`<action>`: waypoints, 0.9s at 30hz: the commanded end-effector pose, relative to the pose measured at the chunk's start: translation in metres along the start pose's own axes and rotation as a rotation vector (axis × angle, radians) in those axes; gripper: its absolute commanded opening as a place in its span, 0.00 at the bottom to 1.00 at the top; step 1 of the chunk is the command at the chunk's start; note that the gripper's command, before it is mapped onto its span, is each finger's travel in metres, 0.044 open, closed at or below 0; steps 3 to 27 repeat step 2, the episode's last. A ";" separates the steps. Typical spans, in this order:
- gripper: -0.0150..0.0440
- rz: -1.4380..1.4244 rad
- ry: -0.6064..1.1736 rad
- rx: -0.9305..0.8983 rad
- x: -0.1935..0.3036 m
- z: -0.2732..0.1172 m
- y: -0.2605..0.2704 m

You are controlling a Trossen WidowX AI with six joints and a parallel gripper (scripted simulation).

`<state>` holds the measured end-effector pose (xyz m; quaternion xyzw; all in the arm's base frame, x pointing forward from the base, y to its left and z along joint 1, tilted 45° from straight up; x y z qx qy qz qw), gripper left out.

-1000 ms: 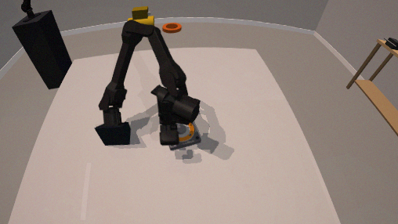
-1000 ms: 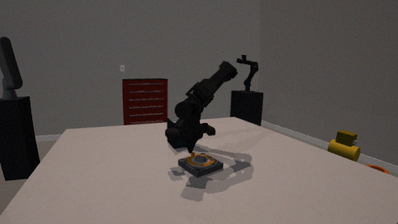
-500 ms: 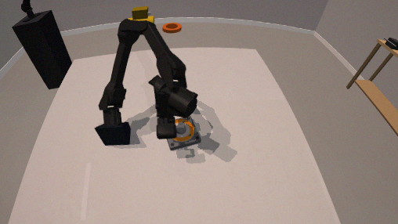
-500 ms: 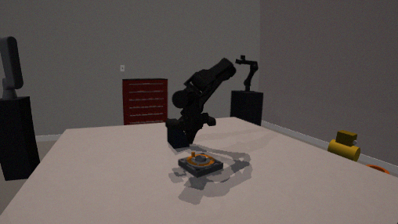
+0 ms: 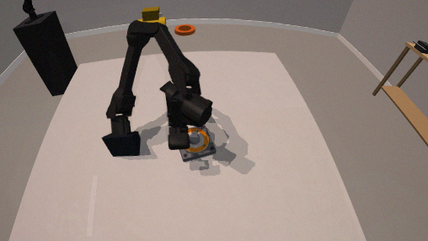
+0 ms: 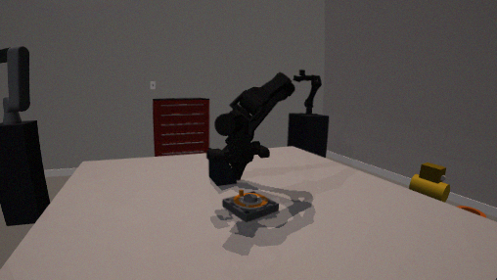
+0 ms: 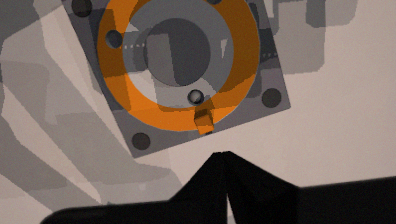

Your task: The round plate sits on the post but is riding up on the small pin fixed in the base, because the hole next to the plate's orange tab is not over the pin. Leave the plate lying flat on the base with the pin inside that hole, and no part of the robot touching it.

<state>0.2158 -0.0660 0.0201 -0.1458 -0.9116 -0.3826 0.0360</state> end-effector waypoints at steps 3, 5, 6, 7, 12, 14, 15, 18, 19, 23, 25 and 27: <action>0.25 0.003 0.000 -0.001 0.000 0.001 0.000; 0.25 0.003 0.000 -0.001 0.000 0.001 0.000; 0.25 0.003 0.000 -0.001 0.000 0.001 0.000; 0.25 0.003 0.000 -0.001 0.000 0.001 0.000; 0.25 0.003 0.000 -0.001 0.000 0.001 0.000; 0.25 0.003 0.000 -0.001 0.000 0.001 0.000; 0.25 0.003 0.000 -0.001 0.000 0.001 0.000; 0.25 0.003 0.000 -0.001 0.000 0.001 0.000; 0.25 0.003 0.000 -0.001 0.000 0.001 0.000; 0.25 0.003 0.000 -0.001 0.000 0.001 0.000; 0.25 0.003 0.000 -0.001 0.000 0.001 0.000; 0.25 0.003 0.000 -0.001 0.000 0.001 0.000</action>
Point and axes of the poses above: the point midway between the two fingers, 35 mm back from their tips, its own z axis out along the fingers, its own y axis across the jaws, x = y × z, the point moved 2 cm from there along -z, back along the fingers, and after that the axes turned 15 degrees about z, right-handed, at the moved point
